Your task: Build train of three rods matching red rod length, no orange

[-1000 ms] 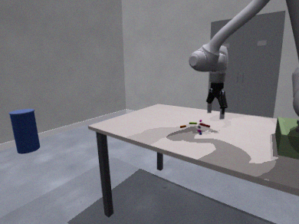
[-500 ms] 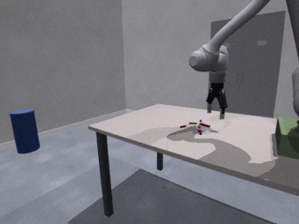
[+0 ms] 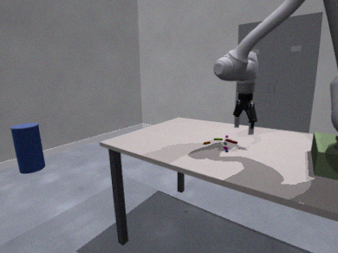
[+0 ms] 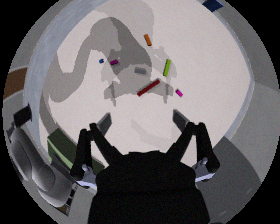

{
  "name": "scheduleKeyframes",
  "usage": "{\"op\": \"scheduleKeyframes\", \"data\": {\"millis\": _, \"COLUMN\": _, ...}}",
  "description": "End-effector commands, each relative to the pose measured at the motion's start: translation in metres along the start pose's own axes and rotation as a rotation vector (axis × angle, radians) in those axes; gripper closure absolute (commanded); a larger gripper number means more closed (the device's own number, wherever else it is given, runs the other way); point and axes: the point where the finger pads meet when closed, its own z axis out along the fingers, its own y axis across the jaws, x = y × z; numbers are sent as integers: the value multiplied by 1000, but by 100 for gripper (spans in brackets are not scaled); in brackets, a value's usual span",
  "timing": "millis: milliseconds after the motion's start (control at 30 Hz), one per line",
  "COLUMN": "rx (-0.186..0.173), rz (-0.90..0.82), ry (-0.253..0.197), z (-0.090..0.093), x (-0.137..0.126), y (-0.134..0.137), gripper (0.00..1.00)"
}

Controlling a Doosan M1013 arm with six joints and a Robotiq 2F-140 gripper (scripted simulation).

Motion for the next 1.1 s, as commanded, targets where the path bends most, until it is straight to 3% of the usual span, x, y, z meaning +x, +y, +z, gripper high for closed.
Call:
{"op": "scheduleKeyframes", "data": {"millis": 0, "rx": 0, "rz": 0, "ry": 0, "z": 0, "x": 1, "y": 0, "gripper": 0}}
{"op": "scheduleKeyframes", "data": {"millis": 300, "rx": 0, "rz": 0, "ry": 1, "z": 0, "x": 82, "y": 28, "gripper": 0}}
{"op": "scheduleKeyframes", "data": {"millis": 1067, "rx": 0, "rz": 0, "ry": 1, "z": 0, "x": 84, "y": 28, "gripper": 0}}
